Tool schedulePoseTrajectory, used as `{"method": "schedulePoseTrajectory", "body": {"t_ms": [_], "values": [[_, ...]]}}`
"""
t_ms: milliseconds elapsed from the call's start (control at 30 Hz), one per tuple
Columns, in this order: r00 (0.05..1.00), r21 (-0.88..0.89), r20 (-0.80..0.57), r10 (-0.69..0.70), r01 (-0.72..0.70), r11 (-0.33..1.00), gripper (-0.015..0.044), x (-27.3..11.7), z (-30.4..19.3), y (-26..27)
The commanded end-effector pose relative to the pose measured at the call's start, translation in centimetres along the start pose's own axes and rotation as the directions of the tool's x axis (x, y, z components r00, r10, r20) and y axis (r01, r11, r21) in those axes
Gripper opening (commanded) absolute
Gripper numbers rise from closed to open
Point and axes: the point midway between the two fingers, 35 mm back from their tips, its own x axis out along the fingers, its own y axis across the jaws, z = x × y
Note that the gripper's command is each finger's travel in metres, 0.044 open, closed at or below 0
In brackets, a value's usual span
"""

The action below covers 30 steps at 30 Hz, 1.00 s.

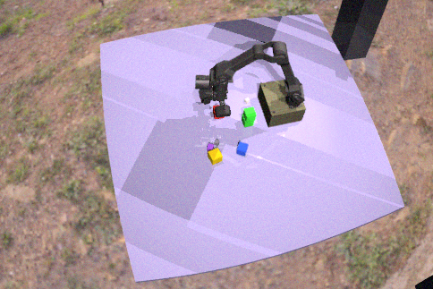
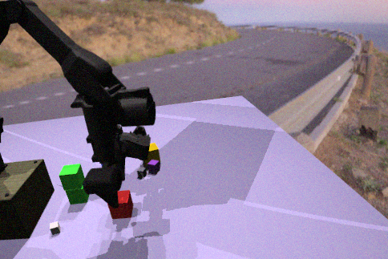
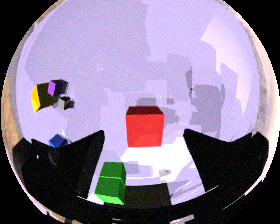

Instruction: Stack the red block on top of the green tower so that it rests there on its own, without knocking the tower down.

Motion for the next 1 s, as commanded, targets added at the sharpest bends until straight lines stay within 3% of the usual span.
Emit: {"method": "schedulePoseTrajectory", "body": {"t_ms": [0,967], "values": [[1.0,-0.003,-0.01,-0.003,0.003,1.0,0.044,1.0,-0.3,0.0],[1.0,-0.003,-0.01,-0.002,0.002,1.0,0.044,4.5,-0.4,0.0]]}}
